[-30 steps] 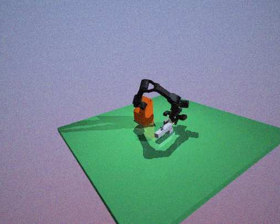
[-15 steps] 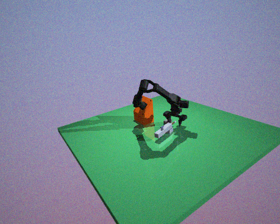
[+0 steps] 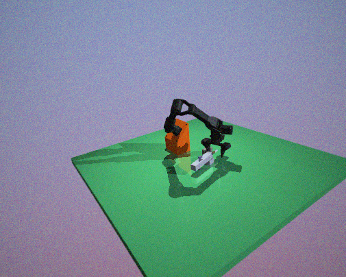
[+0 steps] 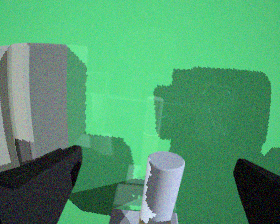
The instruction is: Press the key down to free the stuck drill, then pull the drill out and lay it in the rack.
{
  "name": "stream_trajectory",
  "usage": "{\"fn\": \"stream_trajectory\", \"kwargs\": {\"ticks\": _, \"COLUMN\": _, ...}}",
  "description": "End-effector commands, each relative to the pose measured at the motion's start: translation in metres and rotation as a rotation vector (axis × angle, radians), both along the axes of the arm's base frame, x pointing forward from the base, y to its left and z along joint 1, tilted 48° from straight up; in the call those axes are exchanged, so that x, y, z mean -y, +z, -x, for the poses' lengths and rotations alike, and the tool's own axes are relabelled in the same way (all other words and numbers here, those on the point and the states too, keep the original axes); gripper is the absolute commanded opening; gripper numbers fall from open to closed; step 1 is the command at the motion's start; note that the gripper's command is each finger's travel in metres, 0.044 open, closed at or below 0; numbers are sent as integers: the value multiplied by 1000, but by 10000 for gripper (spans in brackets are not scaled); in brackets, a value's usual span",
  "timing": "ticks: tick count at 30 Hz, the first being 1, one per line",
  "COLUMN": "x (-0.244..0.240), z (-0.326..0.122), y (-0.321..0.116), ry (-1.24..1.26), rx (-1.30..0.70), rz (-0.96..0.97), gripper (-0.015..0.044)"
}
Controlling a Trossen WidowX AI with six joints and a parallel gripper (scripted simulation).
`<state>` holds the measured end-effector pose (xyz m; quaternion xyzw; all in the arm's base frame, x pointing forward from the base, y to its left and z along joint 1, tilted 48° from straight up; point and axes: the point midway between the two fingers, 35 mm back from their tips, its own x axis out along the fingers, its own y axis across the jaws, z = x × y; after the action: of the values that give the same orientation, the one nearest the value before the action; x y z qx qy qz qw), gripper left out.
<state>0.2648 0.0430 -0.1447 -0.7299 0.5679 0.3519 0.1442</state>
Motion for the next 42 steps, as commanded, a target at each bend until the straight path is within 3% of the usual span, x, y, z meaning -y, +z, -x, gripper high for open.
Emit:
{"fn": "stream_trajectory", "kwargs": {"ticks": 1, "x": 3, "z": 0, "y": 1, "ry": 5, "rx": -4, "rz": 5, "gripper": 440}}
{"fn": "stream_trajectory", "kwargs": {"ticks": 16, "x": 8, "z": 0, "y": 3, "ry": 5, "rx": -5, "rz": 6, "gripper": 440}}
{"fn": "stream_trajectory", "kwargs": {"ticks": 31, "x": 6, "z": -2, "y": 3, "ry": -1, "rx": 2, "rz": 0, "gripper": 46}}
{"fn": "stream_trajectory", "kwargs": {"ticks": 42, "x": 5, "z": 0, "y": 4, "ry": 5, "rx": -4, "rz": 5, "gripper": 0}}
